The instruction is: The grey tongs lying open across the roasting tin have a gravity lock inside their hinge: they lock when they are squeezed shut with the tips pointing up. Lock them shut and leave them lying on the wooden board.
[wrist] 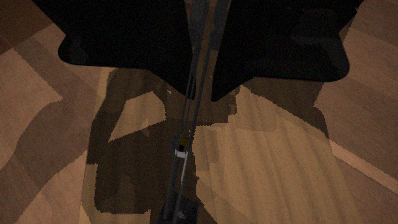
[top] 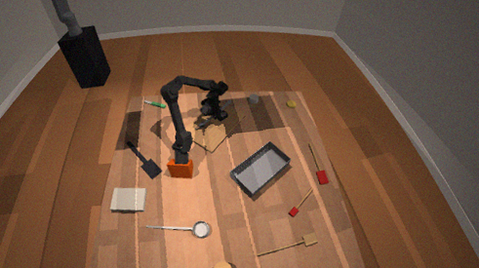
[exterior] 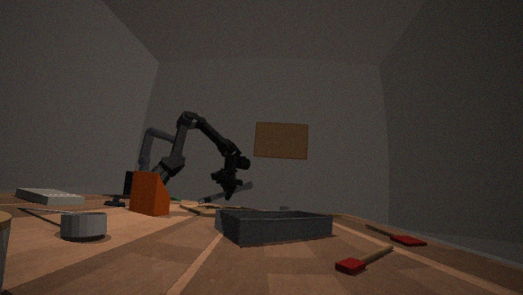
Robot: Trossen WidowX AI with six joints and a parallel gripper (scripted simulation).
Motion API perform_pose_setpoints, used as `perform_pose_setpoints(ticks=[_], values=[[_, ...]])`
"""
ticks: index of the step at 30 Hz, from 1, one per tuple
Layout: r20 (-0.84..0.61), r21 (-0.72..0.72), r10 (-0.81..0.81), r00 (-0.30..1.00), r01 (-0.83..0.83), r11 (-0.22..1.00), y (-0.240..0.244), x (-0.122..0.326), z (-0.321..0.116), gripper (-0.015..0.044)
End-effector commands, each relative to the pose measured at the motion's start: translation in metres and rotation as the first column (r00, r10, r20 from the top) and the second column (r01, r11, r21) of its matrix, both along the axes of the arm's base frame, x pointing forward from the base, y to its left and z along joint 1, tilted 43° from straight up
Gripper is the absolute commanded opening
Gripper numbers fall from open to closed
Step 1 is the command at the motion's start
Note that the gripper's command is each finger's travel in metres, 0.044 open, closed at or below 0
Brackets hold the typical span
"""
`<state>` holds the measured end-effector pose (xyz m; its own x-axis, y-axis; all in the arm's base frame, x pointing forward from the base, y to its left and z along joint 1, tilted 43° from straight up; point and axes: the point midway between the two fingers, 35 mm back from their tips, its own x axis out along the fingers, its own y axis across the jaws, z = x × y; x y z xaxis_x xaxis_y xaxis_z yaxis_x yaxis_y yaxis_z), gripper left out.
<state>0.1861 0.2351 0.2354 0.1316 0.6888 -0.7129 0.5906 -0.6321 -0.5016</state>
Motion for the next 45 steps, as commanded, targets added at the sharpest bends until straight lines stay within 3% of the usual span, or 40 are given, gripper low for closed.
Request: perform_pose_setpoints(ticks=[1, 10, 32, 38, 42, 45], values=[[-0.005, -0.004, -0.002, 1.000, 0.002, 1.000, 0.005, -0.001, -0.006, -0.0150], [-0.007, -0.006, -0.002, 1.000, 0.002, 1.000, 0.009, -0.001, -0.010, -0.0150], [-0.005, -0.005, 0.002, 1.000, -0.002, 1.000, 0.008, -0.001, -0.009, 0.0427], [-0.044, -0.001, -0.038, 0.998, 0.038, 0.999, 0.007, 0.000, -0.009, 0.0440], [-0.263, -0.007, -0.263, 0.928, 0.271, 0.963, 0.001, 0.007, -0.008, 0.0440], [-0.468, -0.066, -0.463, 0.752, 0.493, 0.868, -0.007, 0.015, -0.008, 0.0440]])
